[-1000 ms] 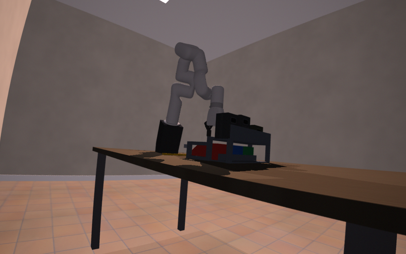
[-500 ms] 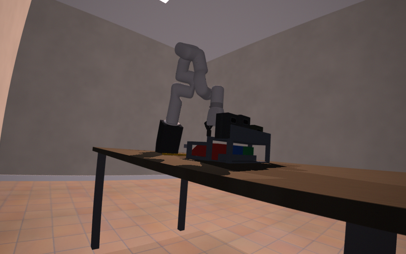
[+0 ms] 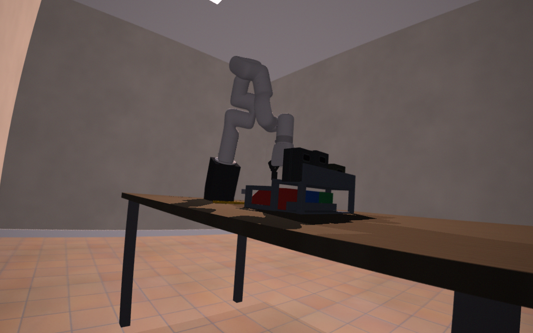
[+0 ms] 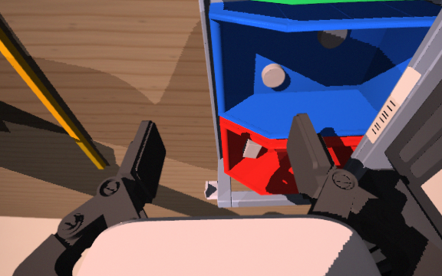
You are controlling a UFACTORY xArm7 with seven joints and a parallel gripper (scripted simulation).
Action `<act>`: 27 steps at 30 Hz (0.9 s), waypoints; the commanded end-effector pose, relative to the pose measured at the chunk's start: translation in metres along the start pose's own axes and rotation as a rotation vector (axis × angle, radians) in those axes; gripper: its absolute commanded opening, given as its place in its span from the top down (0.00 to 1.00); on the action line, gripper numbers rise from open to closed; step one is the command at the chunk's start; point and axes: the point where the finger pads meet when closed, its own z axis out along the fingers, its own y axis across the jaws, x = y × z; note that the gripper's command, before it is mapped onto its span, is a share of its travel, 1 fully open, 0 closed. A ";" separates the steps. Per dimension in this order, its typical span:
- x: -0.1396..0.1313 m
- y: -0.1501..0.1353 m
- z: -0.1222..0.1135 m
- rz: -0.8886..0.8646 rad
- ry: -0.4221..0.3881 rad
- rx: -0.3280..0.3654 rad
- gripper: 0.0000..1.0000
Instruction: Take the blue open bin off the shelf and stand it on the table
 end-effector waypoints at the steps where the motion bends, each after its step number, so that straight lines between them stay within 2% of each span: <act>1: 0.000 -0.001 0.023 0.001 -0.003 -0.002 0.00; 13: 0.000 -0.001 0.023 0.001 -0.003 -0.002 0.00; 18: -0.001 -0.002 0.067 0.001 -0.003 -0.002 0.00; 27: -0.001 -0.002 0.067 0.001 -0.003 -0.002 0.00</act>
